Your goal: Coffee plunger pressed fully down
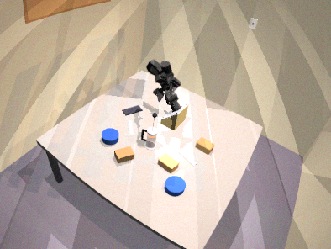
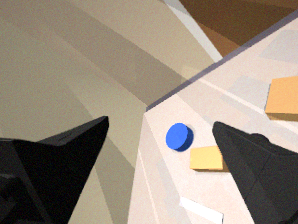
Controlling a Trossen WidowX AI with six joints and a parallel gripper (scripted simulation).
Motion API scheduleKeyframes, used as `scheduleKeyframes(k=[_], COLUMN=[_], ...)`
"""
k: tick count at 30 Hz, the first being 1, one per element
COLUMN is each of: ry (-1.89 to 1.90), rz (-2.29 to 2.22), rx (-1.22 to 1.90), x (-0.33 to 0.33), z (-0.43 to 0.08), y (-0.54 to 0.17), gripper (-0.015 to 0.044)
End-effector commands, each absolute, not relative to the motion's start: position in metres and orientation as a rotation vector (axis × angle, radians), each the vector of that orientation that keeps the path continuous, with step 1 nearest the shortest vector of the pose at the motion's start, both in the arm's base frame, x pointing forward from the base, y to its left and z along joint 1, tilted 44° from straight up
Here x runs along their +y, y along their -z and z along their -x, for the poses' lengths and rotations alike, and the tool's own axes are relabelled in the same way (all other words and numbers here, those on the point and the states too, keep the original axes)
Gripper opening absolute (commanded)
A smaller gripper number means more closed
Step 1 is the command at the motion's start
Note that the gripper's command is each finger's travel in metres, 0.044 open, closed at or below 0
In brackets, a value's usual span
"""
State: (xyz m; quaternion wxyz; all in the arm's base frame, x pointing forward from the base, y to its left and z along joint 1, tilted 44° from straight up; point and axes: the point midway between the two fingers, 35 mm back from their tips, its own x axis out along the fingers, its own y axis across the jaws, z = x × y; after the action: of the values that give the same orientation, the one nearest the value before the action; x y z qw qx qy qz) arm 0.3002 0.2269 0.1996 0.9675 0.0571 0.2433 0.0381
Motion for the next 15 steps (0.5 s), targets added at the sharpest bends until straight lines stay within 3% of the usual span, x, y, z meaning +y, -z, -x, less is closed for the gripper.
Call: scheduleKeyframes(k=[1, 15], ry=[0.189, 0.190], rz=[0.736, 0.737], rx=[0.508, 0.506], x=[0.177, 0.139], z=[-0.292, -0.288], y=[-0.182, -0.142], gripper=[0.0440, 0.0440])
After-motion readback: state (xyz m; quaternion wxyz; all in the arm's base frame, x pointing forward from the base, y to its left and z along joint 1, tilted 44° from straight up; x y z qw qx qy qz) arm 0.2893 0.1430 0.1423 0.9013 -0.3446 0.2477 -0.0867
